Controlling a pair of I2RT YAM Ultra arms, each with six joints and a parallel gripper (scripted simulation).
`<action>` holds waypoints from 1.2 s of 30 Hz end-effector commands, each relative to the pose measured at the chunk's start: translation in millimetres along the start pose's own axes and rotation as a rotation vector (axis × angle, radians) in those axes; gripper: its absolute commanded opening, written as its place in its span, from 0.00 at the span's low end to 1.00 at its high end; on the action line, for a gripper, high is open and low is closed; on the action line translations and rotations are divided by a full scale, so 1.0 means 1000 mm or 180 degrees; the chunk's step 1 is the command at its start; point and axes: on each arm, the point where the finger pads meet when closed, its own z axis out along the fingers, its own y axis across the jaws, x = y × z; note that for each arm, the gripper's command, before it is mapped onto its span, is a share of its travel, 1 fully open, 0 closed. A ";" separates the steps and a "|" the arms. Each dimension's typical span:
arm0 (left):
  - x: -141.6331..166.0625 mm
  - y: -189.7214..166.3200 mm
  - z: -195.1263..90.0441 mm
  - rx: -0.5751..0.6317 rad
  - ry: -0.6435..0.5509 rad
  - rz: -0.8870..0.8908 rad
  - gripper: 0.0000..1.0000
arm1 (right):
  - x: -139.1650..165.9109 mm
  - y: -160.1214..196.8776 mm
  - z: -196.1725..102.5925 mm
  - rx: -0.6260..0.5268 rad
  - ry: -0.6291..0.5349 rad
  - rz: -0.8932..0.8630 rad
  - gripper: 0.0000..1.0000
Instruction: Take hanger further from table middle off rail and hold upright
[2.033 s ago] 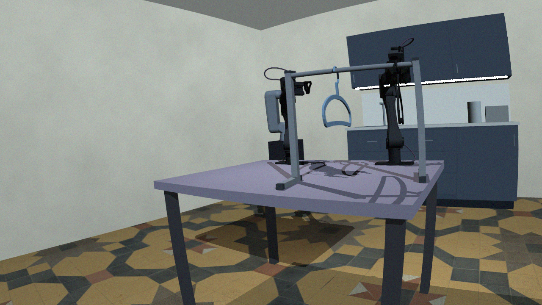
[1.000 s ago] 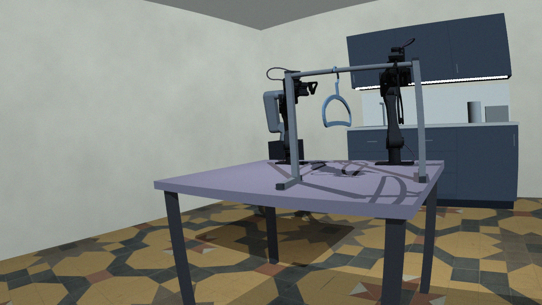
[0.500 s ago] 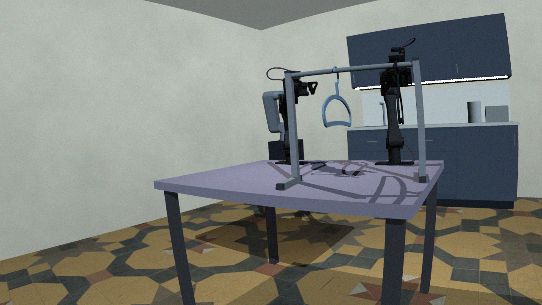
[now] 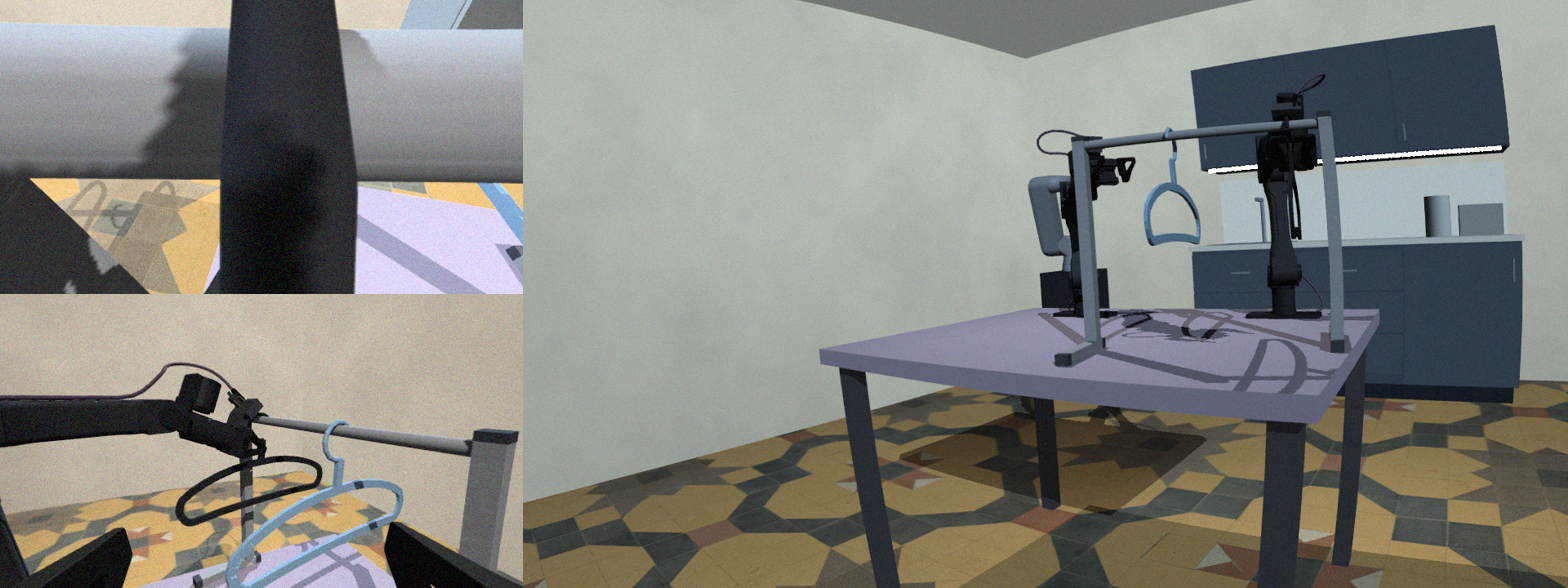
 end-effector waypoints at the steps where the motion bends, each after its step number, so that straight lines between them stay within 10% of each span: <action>1: -0.024 -0.003 -0.004 0.0005 -0.0198 0.0029 0.12 | -0.014 0.002 0.003 -0.0031 -0.0112 -0.0036 1.00; 36: -0.054 -0.001 -0.031 -0.0007 -0.0130 0.0011 0.00 | -0.013 0.006 0.003 -0.0108 -0.0090 -0.0017 1.00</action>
